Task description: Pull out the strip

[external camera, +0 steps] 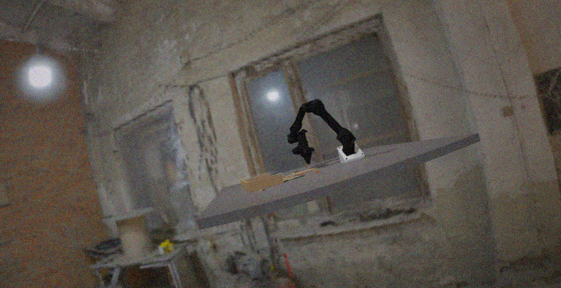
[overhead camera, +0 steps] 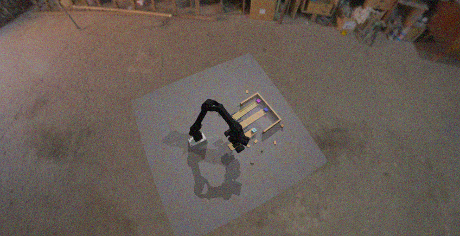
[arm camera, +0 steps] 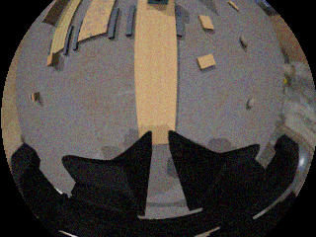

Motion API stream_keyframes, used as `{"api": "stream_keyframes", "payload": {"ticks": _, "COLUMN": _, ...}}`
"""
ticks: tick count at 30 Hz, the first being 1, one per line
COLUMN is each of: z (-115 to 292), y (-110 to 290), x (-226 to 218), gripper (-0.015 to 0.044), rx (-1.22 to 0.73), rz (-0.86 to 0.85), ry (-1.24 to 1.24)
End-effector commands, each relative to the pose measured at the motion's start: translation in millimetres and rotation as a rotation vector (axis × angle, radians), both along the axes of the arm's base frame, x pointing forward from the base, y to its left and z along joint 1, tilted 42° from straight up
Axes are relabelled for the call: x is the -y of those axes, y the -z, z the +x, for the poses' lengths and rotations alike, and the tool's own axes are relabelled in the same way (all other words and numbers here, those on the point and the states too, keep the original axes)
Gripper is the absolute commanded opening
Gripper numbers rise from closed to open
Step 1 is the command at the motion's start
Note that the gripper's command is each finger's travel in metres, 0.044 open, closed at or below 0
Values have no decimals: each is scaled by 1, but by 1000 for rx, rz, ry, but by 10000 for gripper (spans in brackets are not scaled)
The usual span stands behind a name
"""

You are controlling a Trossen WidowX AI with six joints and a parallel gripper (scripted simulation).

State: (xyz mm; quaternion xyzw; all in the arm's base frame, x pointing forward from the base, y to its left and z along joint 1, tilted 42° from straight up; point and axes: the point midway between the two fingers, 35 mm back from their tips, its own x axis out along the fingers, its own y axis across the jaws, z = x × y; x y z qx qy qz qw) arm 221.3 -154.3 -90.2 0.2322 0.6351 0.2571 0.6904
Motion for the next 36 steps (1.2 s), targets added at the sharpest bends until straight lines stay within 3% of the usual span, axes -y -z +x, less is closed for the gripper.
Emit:
{"api": "stream_keyframes", "payload": {"ticks": 1, "z": 15, "y": -3, "x": 1, "gripper": 184, "rx": -3, "rz": 1, "ry": 11}}
{"api": "stream_keyframes", "payload": {"ticks": 11, "z": 48, "y": -8, "x": 3, "gripper": 440, "rx": -1, "rz": 1, "ry": 11}}
{"api": "stream_keyframes", "payload": {"ticks": 36, "z": 130, "y": -24, "x": 7, "gripper": 440, "rx": 3, "rz": 2, "ry": 11}}
